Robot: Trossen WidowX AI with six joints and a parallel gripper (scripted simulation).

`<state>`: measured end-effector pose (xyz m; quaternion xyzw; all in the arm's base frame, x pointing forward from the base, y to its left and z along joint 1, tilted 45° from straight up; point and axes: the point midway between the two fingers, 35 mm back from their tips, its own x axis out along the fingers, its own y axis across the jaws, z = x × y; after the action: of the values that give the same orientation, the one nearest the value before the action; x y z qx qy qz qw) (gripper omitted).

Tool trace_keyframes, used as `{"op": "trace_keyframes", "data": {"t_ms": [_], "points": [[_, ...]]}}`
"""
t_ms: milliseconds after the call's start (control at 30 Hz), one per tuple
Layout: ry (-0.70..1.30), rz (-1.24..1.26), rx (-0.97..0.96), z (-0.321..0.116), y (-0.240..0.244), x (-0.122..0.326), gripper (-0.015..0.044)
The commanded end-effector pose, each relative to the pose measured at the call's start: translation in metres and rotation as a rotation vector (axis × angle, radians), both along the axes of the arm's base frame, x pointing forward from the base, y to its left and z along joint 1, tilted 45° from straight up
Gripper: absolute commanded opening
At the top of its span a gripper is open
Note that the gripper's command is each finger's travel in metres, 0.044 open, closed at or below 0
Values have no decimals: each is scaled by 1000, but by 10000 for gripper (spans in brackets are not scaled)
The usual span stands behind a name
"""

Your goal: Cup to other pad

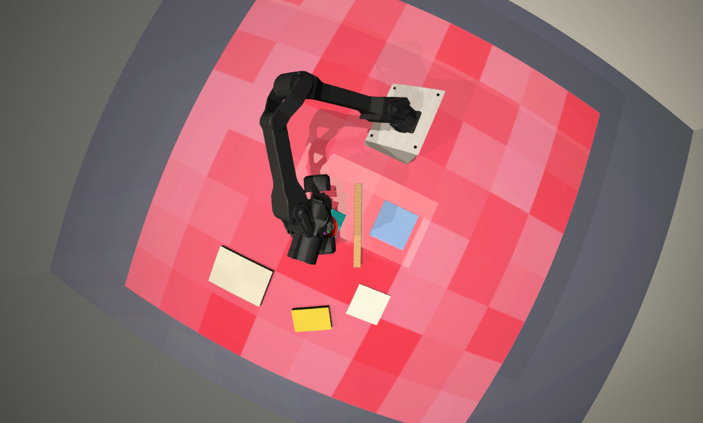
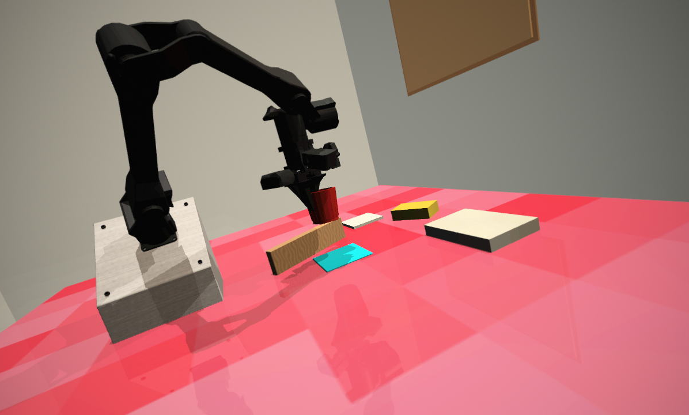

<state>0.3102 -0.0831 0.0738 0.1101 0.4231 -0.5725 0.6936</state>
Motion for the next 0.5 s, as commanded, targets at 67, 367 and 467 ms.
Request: {"op": "trace_keyframes", "data": {"t_ms": [67, 367, 467], "points": [[-1, 2, -7, 12, -10, 4, 0], [-1, 2, -7, 5, -16, 4, 0], [-1, 2, -7, 2, -20, 4, 0]]}}
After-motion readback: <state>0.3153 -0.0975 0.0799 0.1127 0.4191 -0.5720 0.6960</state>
